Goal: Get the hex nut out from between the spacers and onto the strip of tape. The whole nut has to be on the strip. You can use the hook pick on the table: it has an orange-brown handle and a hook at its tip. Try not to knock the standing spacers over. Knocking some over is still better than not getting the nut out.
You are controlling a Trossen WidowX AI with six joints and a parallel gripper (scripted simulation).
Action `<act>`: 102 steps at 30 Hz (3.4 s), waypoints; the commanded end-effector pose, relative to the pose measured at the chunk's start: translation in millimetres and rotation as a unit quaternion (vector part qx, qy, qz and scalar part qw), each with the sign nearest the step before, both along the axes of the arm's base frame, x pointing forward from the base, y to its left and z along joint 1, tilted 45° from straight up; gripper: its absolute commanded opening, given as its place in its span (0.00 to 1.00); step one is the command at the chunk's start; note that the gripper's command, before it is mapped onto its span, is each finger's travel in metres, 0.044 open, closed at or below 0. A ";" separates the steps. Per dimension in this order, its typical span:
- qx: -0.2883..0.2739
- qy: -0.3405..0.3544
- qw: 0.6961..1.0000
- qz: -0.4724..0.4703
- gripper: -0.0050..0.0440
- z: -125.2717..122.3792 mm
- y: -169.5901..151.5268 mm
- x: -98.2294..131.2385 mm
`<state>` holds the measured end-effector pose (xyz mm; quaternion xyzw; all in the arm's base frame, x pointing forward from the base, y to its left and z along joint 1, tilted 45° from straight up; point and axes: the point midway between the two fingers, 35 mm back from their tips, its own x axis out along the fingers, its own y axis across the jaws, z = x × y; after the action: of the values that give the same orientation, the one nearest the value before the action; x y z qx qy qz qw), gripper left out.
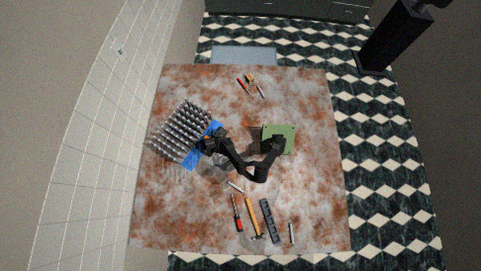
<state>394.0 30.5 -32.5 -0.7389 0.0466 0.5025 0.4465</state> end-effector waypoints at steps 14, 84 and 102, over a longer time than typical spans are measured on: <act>-0.003 -0.014 1.000 -0.004 0.00 8.7 -4.6 6.1; -0.002 -0.010 1.000 -0.003 0.00 6.0 -1.7 5.6; -0.002 -0.014 1.000 -0.005 0.00 11.7 7.1 -7.7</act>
<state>384.6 39.3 -31.4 -0.7384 0.0460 0.5029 0.4469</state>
